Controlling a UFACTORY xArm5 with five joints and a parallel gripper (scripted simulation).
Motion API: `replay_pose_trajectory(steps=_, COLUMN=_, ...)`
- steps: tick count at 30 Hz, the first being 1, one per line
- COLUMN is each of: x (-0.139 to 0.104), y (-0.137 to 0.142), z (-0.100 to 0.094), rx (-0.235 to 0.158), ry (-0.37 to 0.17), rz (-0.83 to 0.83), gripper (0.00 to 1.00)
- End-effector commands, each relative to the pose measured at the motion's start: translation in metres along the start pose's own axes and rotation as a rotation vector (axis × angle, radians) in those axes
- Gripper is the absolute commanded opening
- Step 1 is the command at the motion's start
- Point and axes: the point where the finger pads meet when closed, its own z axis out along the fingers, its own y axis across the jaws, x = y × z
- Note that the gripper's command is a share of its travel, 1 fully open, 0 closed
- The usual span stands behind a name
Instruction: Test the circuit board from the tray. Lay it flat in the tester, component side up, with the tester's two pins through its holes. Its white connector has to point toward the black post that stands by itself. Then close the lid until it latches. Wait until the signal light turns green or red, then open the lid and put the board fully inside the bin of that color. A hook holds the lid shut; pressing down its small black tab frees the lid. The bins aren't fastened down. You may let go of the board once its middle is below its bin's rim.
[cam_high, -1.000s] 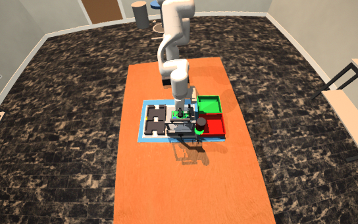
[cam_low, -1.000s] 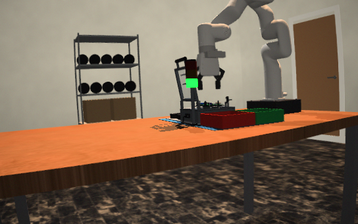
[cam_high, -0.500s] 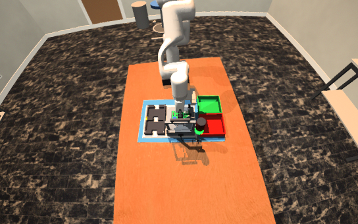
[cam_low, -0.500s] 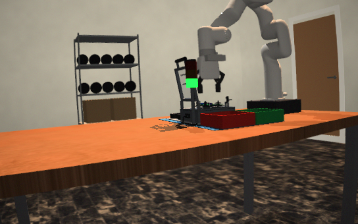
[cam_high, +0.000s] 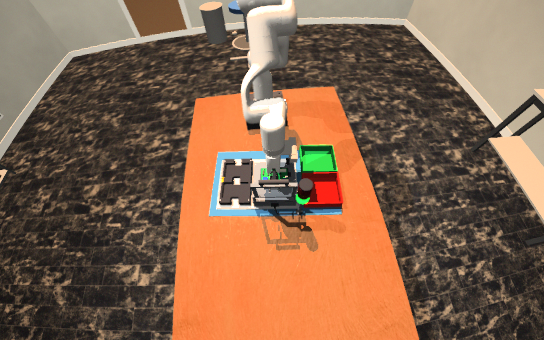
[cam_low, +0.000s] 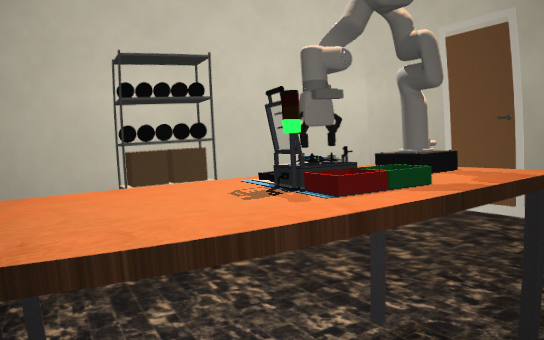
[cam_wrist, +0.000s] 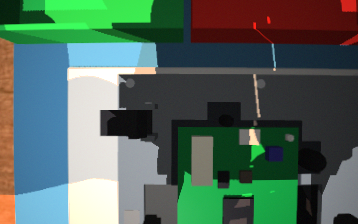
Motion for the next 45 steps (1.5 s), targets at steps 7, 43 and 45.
replay_pose_trajectory(steps=7, x=0.000, y=0.002, z=0.025, rx=-0.004, ry=0.000, rz=0.000, gripper=1.00)
replay_pose_trajectory(steps=43, x=0.000, y=0.003, z=0.033, rx=-0.004, ry=0.000, rz=0.000, gripper=0.89)
replay_pose_trajectory(steps=45, x=0.000, y=0.003, z=0.033, rx=-0.004, ry=0.000, rz=0.000, gripper=0.89)
